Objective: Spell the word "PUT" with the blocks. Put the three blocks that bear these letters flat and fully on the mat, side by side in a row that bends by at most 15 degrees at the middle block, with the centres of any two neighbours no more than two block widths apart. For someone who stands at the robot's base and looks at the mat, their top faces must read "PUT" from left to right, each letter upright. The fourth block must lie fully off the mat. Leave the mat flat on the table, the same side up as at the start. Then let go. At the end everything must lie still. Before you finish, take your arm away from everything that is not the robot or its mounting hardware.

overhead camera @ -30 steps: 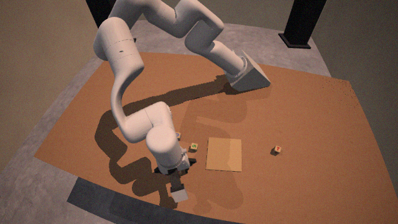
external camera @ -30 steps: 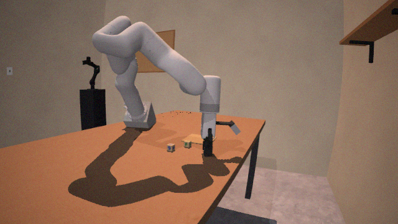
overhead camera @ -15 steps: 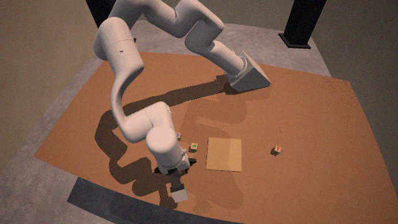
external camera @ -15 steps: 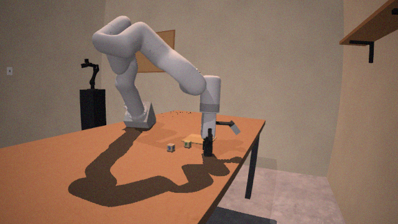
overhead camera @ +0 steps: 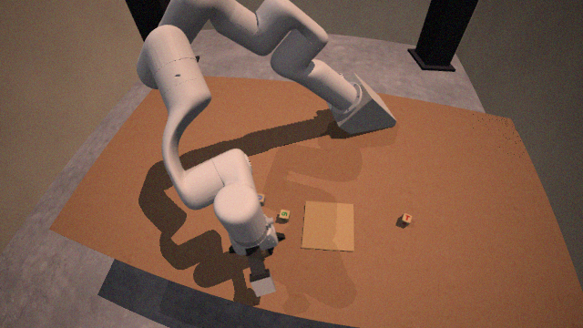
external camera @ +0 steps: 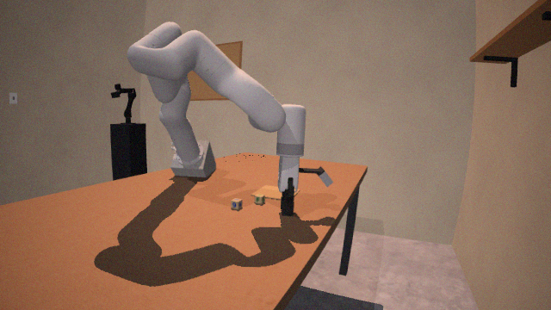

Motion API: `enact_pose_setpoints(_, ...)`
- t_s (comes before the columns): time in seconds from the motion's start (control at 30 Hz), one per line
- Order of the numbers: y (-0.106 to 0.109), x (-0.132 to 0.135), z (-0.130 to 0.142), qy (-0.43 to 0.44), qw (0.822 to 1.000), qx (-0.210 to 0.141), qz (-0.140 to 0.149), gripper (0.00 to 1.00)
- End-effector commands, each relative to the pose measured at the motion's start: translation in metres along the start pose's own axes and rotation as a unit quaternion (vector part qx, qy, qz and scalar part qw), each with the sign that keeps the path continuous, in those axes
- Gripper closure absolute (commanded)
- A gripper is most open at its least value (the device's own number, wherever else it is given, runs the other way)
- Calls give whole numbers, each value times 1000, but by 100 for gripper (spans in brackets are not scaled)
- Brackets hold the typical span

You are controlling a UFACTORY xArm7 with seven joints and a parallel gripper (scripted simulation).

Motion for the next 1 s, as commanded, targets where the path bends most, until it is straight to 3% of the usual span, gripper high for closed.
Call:
enact_pose_setpoints(0.0, 2, 0, -1, 0, 1000, 2, 0, 58)
enact_pose_setpoints(0.3, 2, 0, -1, 0, 1000, 2, 0, 58)
enact_pose_setpoints(0.33, 2, 0, -1, 0, 1000, 2, 0, 79)
enact_pose_setpoints(0.97, 2, 0, -1, 0, 1000, 2, 0, 79)
Point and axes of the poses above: the point where the finger pads meet when closed, its own y axis back along the fingers, its own x axis across the jaws, z = x × y, the point moved 9 cm from there along y, back along the fingers, and after that the axes turned 2 degrees about -y, right-handed, at the moved point
